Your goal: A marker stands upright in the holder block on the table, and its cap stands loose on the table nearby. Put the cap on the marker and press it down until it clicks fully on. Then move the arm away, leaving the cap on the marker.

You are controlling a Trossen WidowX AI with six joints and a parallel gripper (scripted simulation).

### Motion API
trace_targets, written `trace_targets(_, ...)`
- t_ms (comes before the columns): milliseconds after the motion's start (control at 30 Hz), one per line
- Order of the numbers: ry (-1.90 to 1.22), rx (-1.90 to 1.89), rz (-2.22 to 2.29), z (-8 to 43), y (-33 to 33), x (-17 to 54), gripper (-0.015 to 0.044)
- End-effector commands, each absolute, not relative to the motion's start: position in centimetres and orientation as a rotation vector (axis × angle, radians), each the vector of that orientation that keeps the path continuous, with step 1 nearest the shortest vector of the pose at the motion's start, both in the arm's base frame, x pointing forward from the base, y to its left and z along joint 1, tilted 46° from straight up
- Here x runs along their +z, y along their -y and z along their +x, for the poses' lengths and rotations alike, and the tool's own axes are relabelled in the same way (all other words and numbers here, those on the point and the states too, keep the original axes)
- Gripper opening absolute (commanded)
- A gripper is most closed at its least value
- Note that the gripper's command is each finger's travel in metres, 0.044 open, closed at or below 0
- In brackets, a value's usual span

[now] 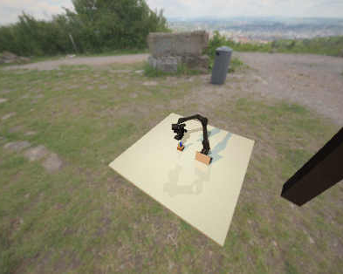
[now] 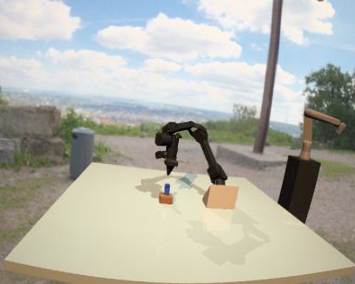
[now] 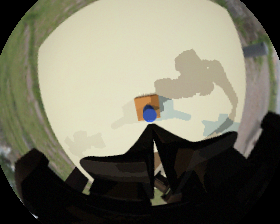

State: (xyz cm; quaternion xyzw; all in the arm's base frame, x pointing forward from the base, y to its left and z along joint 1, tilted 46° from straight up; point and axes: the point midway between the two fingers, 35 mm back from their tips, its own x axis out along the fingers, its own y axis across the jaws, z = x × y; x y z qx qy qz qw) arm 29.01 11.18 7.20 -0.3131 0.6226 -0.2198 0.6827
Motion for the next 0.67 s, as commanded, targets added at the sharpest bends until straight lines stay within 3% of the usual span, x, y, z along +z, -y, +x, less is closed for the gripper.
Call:
trace_targets(0, -1.408, -0.497, -0.708, 28.35, -13.47, 9.55, 0.0)
trace_targets(167, -1.409, -0.497, -0.71, 28.24, -13.73, 9.88, 0.0)
trace_targets(633, -1.409, -0.497, -0.71, 28.24, -13.73, 9.88, 0.0368)
